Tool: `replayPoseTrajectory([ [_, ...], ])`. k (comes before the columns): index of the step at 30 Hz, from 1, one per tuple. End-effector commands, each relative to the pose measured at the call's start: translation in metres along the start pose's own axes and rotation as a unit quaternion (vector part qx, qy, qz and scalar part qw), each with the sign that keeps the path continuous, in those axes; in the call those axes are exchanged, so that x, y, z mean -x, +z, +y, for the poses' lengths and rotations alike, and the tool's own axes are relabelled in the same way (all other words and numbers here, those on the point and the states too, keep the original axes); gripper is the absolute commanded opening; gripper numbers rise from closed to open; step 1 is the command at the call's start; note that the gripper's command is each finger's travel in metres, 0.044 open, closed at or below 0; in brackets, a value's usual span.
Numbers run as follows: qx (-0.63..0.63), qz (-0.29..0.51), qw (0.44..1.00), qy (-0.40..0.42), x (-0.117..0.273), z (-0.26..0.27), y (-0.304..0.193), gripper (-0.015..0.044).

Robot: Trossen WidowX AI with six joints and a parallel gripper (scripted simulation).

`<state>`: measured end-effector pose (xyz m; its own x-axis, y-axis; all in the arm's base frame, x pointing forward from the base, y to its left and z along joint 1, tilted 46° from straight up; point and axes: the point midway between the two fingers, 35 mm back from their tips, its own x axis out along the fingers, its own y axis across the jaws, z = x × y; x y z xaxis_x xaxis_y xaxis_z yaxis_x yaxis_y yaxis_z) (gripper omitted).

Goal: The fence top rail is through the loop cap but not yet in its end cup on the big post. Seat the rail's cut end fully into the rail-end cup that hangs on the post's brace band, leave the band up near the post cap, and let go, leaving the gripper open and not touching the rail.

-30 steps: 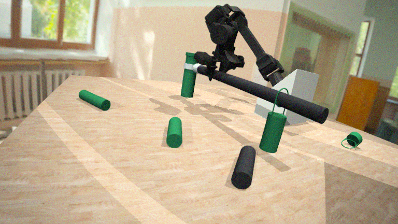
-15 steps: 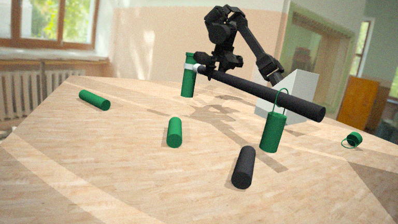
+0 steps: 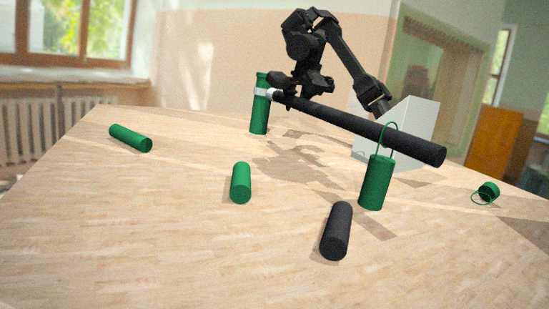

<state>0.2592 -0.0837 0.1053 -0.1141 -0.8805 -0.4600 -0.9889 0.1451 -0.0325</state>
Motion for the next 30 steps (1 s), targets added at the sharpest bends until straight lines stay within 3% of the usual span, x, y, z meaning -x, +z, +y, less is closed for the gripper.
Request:
replayPoseTrajectory([
  [1, 0.0, 0.0, 1.0, 0.0, 0.0, 0.0, 0.0, 0.0],
  [4, 0.0, 0.0, 1.0, 0.0, 0.0, 0.0, 0.0, 0.0],
  [21, 0.001, -0.004, 1.0, -0.001, 0.02, -0.001, 0.012, 0.044],
  [30, 0.0, -0.001, 1.0, 0.0, 0.05, 0.003, 0.028, 0.044],
])
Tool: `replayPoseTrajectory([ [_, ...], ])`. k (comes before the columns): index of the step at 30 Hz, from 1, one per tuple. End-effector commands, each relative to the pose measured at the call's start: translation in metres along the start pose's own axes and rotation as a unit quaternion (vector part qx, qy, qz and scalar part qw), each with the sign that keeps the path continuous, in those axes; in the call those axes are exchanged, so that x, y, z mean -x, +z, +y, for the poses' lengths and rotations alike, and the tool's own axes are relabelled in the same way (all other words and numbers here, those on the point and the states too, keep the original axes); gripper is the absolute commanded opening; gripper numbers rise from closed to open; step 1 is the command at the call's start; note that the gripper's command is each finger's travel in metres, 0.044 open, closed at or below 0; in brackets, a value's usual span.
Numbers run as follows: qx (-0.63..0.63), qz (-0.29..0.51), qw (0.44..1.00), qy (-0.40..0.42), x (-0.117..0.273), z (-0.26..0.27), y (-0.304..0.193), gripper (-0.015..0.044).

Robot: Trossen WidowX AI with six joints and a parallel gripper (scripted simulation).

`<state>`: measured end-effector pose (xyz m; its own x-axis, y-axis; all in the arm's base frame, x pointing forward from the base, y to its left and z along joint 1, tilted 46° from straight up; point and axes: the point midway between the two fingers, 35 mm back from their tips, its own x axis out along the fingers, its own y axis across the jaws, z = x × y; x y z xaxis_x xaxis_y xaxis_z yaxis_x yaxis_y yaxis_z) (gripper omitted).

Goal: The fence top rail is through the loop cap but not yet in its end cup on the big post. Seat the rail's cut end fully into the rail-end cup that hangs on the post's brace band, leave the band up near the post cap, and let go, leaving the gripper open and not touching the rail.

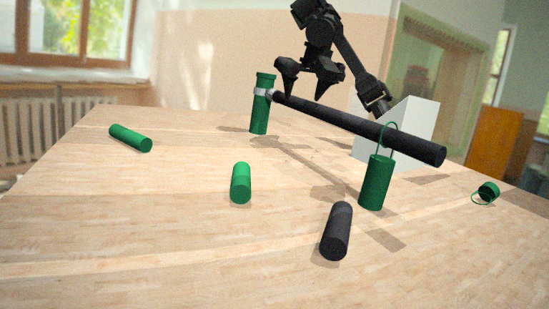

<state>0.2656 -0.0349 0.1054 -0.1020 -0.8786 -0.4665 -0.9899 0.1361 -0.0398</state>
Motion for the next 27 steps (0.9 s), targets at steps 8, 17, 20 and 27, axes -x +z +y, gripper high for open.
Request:
replayPoseTrajectory([
  [8, 0.017, -0.035, 0.998, -0.045, 0.043, 0.003, 0.003, 0.044],
  [17, 0.017, -0.035, 0.998, -0.045, 0.043, 0.003, 0.003, 0.044],
  [20, 0.017, -0.035, 0.998, -0.045, 0.043, 0.003, 0.003, 0.044],
  [27, 0.017, -0.035, 0.998, -0.045, 0.043, 0.003, 0.003, 0.044],
])
